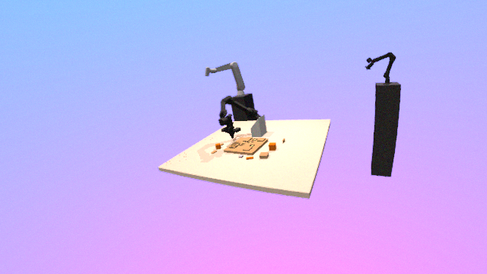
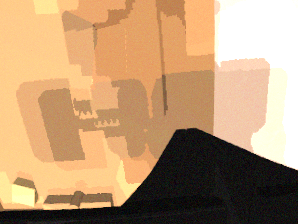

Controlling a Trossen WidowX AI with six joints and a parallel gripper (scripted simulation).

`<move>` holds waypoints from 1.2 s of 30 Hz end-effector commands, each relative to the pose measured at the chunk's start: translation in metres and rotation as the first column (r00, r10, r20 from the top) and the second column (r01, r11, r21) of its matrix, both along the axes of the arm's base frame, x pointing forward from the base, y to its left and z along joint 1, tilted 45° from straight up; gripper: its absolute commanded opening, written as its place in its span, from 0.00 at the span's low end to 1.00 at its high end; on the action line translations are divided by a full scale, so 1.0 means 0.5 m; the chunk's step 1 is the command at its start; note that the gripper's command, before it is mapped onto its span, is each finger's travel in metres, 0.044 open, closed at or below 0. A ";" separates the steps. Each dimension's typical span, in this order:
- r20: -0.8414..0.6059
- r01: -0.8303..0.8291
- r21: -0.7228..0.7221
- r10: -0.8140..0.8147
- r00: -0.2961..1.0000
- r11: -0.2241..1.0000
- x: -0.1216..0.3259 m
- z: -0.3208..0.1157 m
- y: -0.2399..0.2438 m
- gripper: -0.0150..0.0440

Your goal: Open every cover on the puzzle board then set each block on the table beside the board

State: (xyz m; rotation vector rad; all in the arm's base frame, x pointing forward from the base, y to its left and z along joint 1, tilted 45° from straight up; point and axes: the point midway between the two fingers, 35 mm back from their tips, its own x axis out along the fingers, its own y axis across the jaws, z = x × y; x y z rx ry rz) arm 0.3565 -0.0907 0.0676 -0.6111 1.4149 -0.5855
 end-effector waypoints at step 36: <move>0.002 0.006 -0.005 -0.006 1.000 1.000 0.006 -0.046 -0.052 0.25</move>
